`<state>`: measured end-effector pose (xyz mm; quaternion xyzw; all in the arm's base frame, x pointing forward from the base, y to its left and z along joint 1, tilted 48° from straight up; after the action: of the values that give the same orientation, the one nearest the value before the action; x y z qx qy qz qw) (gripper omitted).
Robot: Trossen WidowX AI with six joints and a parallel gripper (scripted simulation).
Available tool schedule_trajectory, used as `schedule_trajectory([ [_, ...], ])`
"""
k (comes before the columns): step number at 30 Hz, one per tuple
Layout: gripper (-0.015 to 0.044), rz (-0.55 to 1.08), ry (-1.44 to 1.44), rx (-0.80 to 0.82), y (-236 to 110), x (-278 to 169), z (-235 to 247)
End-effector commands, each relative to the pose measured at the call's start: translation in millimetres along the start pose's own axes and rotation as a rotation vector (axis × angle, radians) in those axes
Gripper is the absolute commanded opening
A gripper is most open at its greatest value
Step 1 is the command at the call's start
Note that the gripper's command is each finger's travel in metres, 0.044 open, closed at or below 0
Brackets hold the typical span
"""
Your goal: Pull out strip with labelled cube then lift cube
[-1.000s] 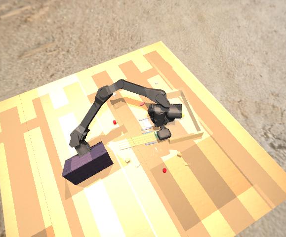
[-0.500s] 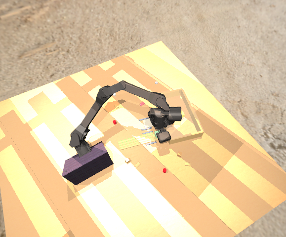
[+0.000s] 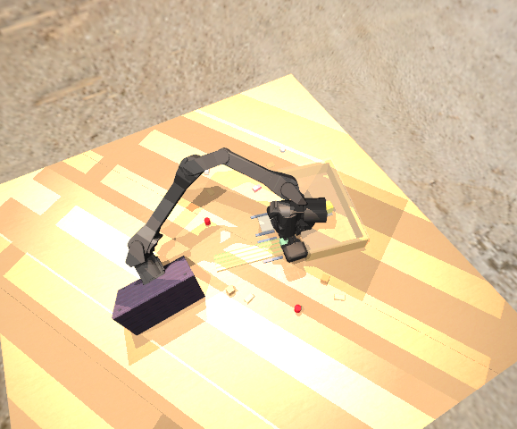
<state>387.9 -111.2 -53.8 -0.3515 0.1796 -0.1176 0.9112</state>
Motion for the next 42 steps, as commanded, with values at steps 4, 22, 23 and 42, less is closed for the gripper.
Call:
schedule_trajectory([
  [4,0.0198,0.000,0.000,0.000,1,0,0],
  [22,0.0000,0.001,0.003,-0.001,-17,-22,-4],
  [23,0.0000,0.002,0.004,-0.001,-20,-26,-5],
  [42,0.0000,0.006,0.011,0.000,-42,-80,-13],
])
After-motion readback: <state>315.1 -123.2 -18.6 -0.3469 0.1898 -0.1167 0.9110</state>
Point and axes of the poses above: the point midway between the two fingers, 35 mm back from their tips, its own y axis out along the fingers, its own z axis across the jaws, x = y × z, the point moved 2 cm from there along -y, back along the fingers, and after that the axes turned 9 degrees about y, right-handed, at the moved point
